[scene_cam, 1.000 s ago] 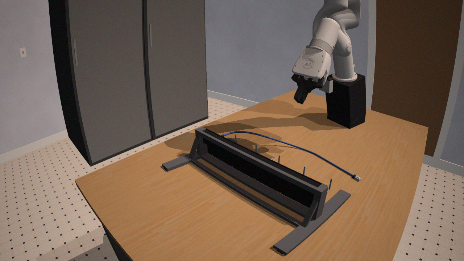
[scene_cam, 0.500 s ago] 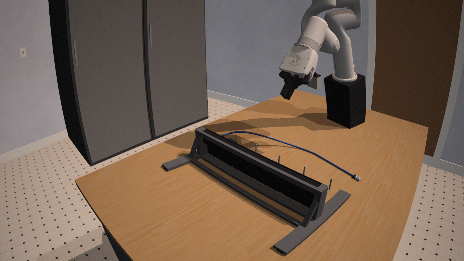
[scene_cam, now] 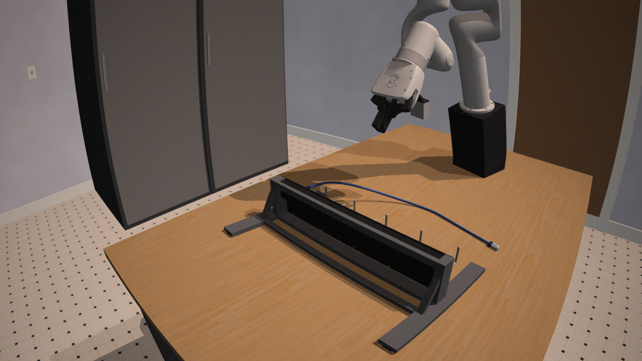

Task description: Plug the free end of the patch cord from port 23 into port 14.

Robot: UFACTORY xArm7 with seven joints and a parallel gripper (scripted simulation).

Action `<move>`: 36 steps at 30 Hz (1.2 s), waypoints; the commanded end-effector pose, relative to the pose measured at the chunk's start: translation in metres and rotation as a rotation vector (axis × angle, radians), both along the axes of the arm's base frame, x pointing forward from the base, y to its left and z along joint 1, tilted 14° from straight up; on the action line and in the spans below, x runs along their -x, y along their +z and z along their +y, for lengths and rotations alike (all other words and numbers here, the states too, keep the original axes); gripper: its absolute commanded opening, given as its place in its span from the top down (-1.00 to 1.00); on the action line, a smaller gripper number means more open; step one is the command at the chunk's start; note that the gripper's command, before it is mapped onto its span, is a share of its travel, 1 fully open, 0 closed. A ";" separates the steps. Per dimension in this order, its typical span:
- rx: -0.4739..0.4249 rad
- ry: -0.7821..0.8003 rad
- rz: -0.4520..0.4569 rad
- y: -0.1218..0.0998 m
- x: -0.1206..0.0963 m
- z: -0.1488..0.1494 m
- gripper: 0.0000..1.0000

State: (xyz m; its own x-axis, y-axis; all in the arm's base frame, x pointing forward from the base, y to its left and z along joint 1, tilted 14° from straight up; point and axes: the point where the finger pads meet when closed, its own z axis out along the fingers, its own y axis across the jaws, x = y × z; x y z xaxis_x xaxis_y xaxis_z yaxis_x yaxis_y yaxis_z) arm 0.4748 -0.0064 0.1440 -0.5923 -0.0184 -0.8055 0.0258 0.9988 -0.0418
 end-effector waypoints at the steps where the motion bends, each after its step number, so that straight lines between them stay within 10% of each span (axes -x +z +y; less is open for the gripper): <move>1: -0.003 0.002 -0.004 0.001 -0.001 -0.002 1.00; 36: -0.003 0.002 -0.004 -0.081 -0.114 -0.008 1.00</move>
State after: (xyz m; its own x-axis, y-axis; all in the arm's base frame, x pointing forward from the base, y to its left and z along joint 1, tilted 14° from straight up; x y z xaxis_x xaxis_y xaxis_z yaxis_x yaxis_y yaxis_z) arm 0.5807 -0.0136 0.0647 -0.5940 -0.0174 -0.8043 0.0258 0.9988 -0.0407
